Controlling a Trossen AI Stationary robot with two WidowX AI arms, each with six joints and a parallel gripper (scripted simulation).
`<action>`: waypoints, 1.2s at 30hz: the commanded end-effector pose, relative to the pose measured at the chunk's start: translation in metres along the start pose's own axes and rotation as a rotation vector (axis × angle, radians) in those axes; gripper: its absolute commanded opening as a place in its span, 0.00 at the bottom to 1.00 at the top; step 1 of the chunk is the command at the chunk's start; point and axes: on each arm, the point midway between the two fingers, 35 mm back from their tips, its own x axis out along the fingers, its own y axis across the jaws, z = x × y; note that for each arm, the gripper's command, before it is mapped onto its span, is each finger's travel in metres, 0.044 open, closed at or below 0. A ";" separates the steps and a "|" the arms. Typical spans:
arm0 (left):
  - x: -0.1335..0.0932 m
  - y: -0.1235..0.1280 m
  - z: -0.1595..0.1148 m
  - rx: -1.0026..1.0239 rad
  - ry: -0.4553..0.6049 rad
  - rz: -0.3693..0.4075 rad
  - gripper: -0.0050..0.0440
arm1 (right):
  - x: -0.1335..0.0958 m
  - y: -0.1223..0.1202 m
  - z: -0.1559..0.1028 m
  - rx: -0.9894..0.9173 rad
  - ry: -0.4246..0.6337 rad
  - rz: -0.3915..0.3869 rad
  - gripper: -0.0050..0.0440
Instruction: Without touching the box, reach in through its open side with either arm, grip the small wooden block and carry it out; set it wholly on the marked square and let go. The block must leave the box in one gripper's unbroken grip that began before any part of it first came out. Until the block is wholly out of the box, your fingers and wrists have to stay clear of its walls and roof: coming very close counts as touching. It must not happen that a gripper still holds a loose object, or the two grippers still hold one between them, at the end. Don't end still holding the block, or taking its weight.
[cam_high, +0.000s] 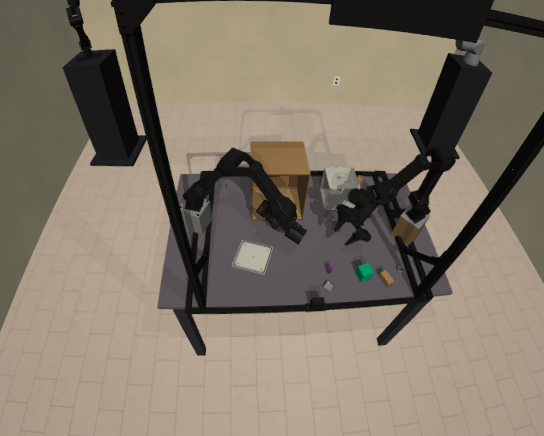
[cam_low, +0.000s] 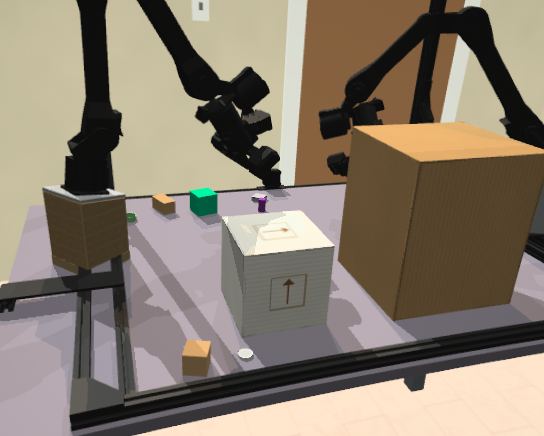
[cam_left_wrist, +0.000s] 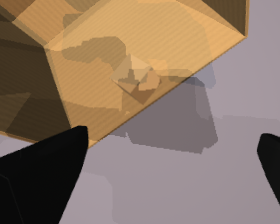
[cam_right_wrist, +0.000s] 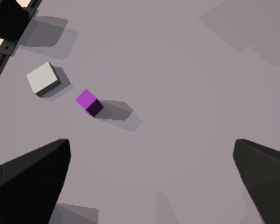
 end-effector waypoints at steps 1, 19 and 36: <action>0.025 -0.010 -0.011 -0.172 -0.025 0.074 0.92 | -0.009 0.028 -0.014 -0.048 -0.048 -0.019 0.92; 0.087 -0.017 -0.047 -0.639 -0.129 0.175 0.92 | -0.031 0.077 -0.056 -0.142 -0.164 -0.006 0.92; 0.087 -0.017 -0.047 -0.639 -0.129 0.175 0.92 | -0.031 0.077 -0.056 -0.142 -0.164 -0.006 0.92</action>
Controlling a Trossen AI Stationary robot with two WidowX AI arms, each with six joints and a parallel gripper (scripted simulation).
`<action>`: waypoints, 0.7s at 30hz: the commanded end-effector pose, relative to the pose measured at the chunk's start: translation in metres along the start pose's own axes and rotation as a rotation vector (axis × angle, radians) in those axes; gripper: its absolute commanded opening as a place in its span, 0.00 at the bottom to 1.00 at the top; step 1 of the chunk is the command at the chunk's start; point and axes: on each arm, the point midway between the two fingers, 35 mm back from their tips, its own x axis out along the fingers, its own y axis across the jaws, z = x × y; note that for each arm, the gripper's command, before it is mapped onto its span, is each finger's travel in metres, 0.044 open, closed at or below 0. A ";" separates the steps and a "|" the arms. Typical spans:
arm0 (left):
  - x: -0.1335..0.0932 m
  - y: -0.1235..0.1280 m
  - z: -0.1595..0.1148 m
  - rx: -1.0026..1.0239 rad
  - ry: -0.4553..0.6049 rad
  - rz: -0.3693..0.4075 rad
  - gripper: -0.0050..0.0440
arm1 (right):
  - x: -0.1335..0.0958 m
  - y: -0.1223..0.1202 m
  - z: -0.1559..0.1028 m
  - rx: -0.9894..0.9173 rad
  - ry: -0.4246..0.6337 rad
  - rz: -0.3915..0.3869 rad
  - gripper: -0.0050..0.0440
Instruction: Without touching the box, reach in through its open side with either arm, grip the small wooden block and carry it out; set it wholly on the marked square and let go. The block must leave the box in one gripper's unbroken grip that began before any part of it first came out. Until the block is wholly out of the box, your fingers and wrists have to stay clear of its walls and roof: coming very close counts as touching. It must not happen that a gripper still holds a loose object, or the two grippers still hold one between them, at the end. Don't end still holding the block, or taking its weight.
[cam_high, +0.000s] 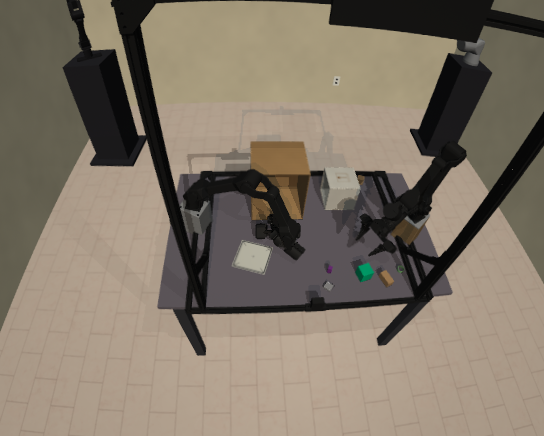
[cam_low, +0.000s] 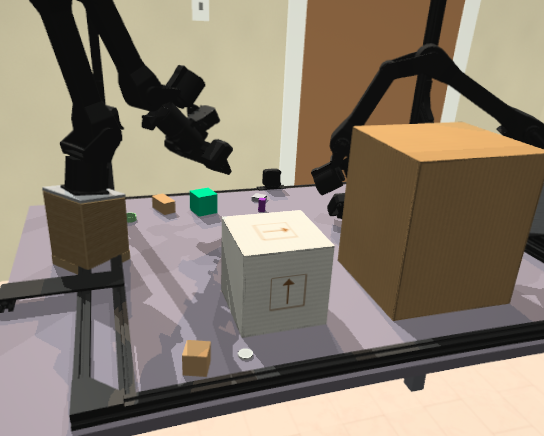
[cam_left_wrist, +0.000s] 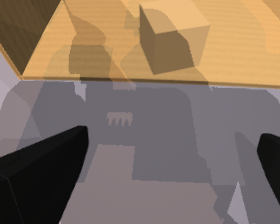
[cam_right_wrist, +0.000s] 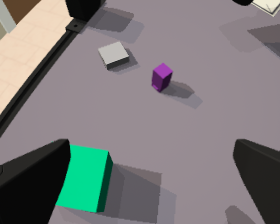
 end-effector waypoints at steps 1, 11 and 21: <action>0.000 0.000 0.000 -0.003 -0.005 -0.001 0.92 | -0.001 0.000 0.001 0.002 -0.005 -0.001 0.92; 0.001 0.000 0.001 -0.003 -0.005 -0.001 0.92 | -0.001 0.000 0.001 0.002 -0.005 -0.001 0.92; 0.012 0.000 0.008 -0.003 -0.005 -0.001 0.92 | -0.001 0.000 0.001 0.002 -0.005 -0.001 0.92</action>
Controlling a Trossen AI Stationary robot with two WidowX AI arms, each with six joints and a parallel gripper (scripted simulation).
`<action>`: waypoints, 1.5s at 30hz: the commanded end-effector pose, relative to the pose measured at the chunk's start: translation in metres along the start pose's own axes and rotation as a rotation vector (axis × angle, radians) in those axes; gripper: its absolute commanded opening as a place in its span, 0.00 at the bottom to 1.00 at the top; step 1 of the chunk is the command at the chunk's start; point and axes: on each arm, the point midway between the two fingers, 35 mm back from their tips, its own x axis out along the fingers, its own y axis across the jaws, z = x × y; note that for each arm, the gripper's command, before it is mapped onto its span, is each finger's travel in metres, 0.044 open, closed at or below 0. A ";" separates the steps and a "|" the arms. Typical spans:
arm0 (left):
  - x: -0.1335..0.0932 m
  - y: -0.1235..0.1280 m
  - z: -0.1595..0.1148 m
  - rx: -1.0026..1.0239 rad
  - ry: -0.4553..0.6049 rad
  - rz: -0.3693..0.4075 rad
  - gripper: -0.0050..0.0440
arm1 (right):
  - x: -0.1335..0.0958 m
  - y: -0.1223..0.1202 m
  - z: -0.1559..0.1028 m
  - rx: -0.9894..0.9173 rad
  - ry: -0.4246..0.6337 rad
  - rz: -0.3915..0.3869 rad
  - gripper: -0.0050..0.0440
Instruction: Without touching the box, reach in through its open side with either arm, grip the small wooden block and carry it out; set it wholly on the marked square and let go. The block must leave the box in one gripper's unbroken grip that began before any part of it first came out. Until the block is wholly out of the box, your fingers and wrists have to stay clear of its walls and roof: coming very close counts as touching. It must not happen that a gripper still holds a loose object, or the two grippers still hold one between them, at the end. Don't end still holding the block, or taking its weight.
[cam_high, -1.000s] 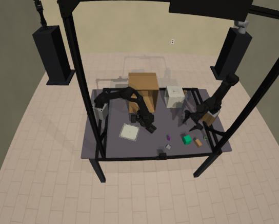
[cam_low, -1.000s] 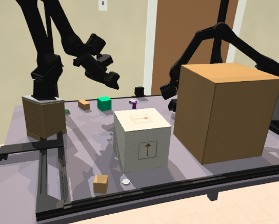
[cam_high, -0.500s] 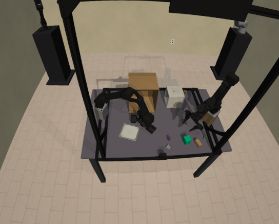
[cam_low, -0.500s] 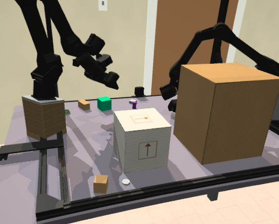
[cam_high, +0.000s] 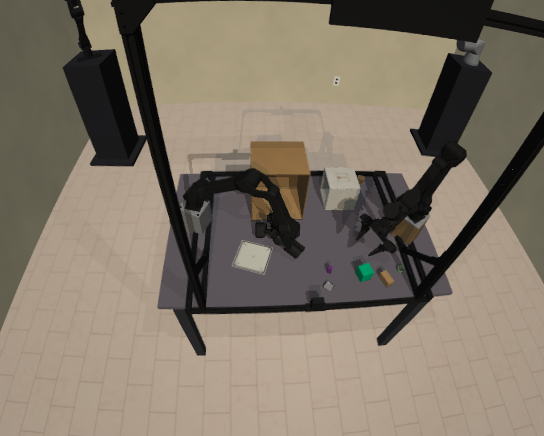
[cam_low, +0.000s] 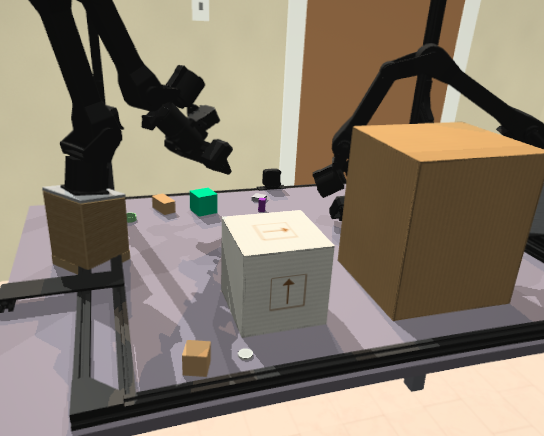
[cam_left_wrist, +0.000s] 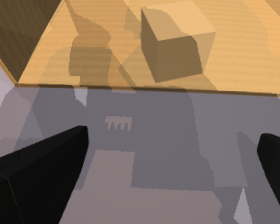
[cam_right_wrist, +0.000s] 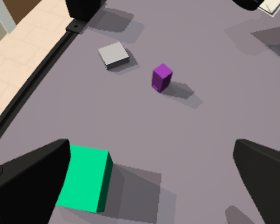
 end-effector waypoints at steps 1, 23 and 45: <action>0.004 -0.001 0.006 -0.002 -0.001 -0.005 0.92 | 0.000 0.000 0.000 0.002 -0.003 -0.001 0.92; 0.022 -0.001 0.019 -0.002 -0.001 -0.005 0.92 | 0.000 0.000 0.000 0.002 -0.003 -0.001 0.92; 0.043 -0.002 0.033 -0.002 -0.001 -0.005 0.92 | 0.000 0.000 0.000 0.002 -0.003 -0.001 0.92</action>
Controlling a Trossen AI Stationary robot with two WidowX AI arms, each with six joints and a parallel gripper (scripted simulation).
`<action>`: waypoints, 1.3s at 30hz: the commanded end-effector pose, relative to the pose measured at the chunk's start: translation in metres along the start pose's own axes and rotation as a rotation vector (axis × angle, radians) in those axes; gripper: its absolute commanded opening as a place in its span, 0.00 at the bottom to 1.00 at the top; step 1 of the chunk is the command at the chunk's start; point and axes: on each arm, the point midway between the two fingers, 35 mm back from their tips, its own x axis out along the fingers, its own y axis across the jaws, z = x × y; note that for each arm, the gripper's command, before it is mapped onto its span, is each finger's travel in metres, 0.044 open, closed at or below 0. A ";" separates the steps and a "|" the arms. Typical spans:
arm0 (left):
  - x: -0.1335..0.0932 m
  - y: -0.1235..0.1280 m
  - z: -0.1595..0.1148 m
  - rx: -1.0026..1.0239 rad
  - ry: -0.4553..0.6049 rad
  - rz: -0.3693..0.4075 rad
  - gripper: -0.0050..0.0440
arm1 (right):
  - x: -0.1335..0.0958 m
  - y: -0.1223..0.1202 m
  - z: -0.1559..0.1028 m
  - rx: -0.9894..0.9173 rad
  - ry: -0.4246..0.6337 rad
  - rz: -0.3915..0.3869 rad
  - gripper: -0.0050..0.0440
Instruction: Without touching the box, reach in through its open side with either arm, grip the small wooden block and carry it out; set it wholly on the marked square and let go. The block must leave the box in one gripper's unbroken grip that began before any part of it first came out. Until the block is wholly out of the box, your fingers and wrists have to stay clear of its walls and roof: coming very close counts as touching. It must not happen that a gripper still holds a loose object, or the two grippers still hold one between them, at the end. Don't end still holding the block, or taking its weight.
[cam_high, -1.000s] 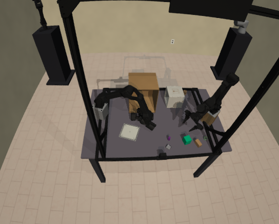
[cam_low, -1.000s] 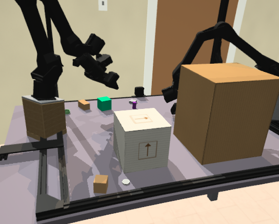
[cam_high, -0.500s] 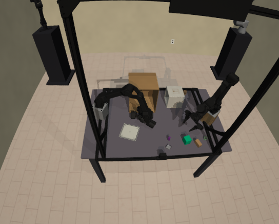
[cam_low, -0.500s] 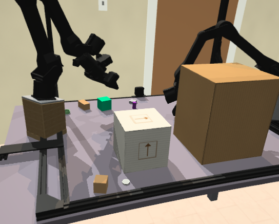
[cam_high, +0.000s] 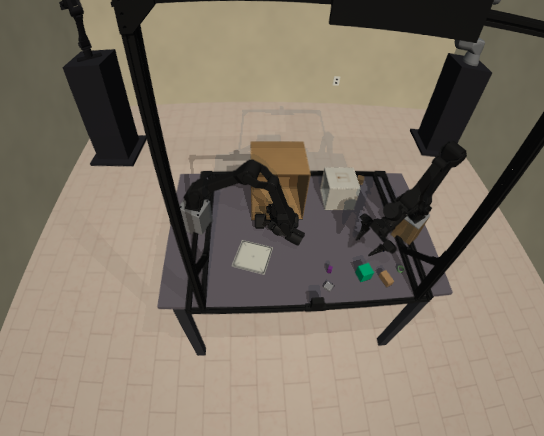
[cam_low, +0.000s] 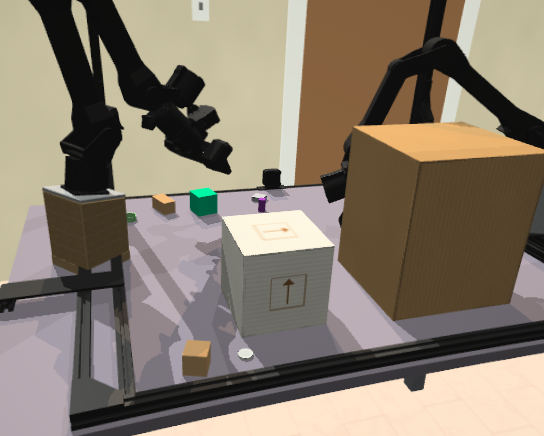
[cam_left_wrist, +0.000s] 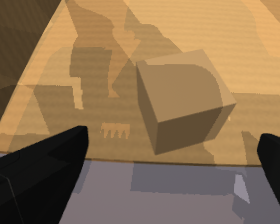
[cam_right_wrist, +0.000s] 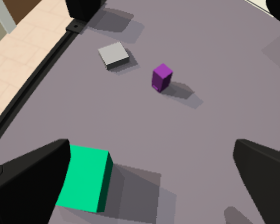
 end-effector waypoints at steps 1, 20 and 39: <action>0.003 -0.002 0.007 -0.006 0.000 -0.007 0.92 | 0.000 0.000 0.000 0.002 -0.003 -0.001 0.92; 0.020 -0.002 0.019 -0.006 0.000 -0.007 0.92 | 0.000 0.000 0.000 0.002 -0.003 -0.001 0.92; 0.036 -0.002 0.030 -0.006 0.000 -0.007 0.92 | 0.000 0.000 0.000 0.002 -0.003 -0.001 0.92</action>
